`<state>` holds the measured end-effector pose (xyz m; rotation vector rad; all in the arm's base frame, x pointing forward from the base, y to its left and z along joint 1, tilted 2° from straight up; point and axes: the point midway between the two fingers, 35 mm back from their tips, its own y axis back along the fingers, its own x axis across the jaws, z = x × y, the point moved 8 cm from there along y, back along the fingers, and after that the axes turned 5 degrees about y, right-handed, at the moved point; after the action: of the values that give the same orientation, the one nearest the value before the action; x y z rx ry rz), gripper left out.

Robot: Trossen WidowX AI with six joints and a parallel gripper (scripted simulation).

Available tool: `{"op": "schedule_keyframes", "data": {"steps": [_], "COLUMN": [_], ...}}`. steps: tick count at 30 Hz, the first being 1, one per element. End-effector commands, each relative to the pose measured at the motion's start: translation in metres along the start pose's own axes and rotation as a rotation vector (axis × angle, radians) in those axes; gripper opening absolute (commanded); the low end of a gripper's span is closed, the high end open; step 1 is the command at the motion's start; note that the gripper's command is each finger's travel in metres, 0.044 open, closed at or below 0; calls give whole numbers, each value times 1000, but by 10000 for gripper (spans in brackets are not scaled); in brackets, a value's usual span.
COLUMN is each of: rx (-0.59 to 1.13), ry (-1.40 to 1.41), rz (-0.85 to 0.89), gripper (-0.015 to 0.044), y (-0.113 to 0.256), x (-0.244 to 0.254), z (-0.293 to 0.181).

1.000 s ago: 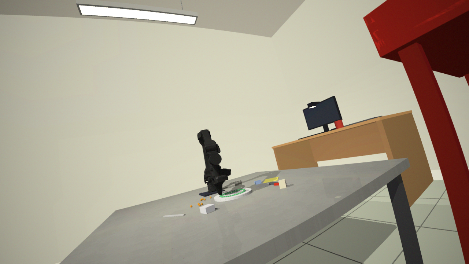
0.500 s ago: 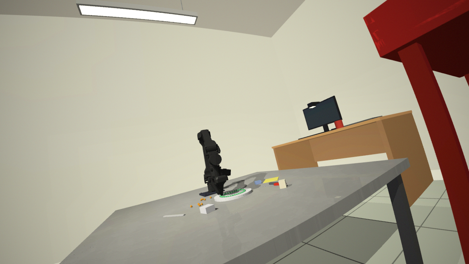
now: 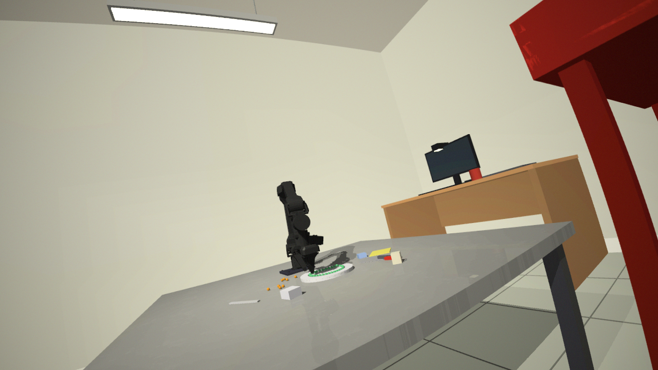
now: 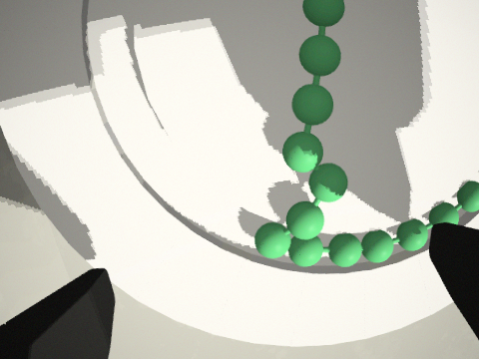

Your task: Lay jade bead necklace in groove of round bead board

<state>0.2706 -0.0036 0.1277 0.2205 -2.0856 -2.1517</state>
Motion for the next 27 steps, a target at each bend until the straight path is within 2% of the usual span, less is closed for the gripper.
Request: {"op": "schedule_keyframes", "data": {"steps": [1, 14, 17, 26, 27], "rx": [-4, -4, -4, -5, -5], "ry": [6, 6, -126, -926, -1015], "rz": [2, 2, 2, 3, 3], "gripper": [440, 440, 361, 125, 120], "y": [0, 0, 2, 10, 11], "x": [0, 0, -2, -12, -13], "z": [0, 0, 4, 28, 31]}}
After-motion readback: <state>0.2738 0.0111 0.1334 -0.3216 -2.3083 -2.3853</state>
